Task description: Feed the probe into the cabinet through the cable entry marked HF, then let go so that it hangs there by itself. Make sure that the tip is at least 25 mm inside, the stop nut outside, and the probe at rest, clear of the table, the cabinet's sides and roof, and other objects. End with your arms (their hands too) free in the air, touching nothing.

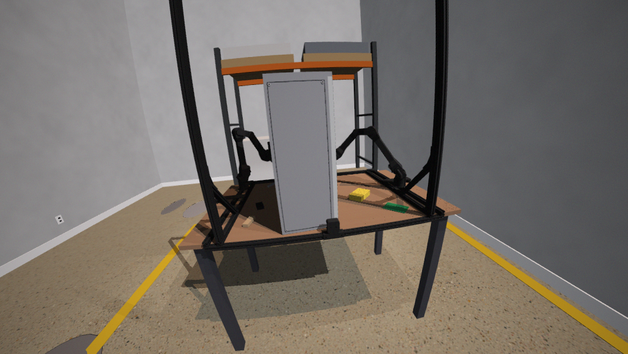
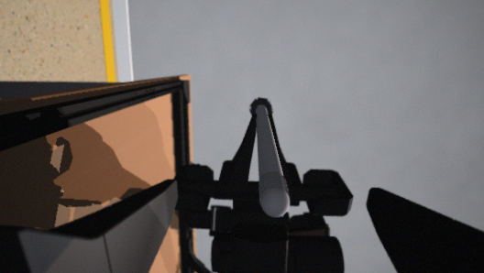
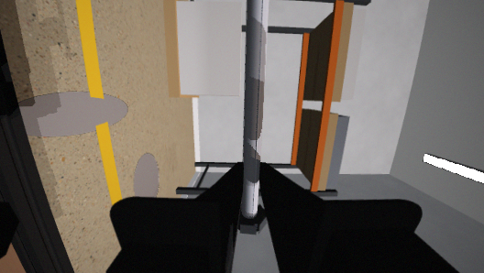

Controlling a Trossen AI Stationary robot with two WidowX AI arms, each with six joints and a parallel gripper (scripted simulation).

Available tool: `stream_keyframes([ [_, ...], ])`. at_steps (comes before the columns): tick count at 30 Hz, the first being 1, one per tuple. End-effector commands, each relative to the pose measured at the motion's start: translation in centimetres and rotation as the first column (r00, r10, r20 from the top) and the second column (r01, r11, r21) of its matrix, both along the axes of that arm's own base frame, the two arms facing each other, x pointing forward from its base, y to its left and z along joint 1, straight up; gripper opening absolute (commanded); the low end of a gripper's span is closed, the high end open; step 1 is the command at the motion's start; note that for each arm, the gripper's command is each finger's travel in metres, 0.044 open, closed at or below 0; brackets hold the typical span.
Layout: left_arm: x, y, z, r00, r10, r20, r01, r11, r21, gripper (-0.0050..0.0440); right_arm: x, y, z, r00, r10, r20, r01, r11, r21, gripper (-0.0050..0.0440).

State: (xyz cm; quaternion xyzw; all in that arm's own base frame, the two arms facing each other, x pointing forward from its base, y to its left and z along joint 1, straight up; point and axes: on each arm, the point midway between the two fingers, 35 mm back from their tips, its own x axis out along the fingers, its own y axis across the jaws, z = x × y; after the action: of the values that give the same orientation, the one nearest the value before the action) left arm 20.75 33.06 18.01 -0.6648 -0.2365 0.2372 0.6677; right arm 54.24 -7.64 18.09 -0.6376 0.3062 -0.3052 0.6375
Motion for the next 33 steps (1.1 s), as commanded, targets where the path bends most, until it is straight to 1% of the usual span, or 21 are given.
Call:
stream_keyframes([
  [1,0.5,0.5,-0.1,1.0,0.002,0.002,-0.002,1.0,-0.004,0.044,0.0,0.0,0.0,1.0,-0.004,0.001,0.004,1.0,0.0,0.0],
  [33,3.7,3.0,-0.1,1.0,0.002,0.002,-0.002,1.0,-0.004,0.044,0.0,0.0,0.0,1.0,-0.004,0.001,0.004,1.0,0.0,0.0],
])
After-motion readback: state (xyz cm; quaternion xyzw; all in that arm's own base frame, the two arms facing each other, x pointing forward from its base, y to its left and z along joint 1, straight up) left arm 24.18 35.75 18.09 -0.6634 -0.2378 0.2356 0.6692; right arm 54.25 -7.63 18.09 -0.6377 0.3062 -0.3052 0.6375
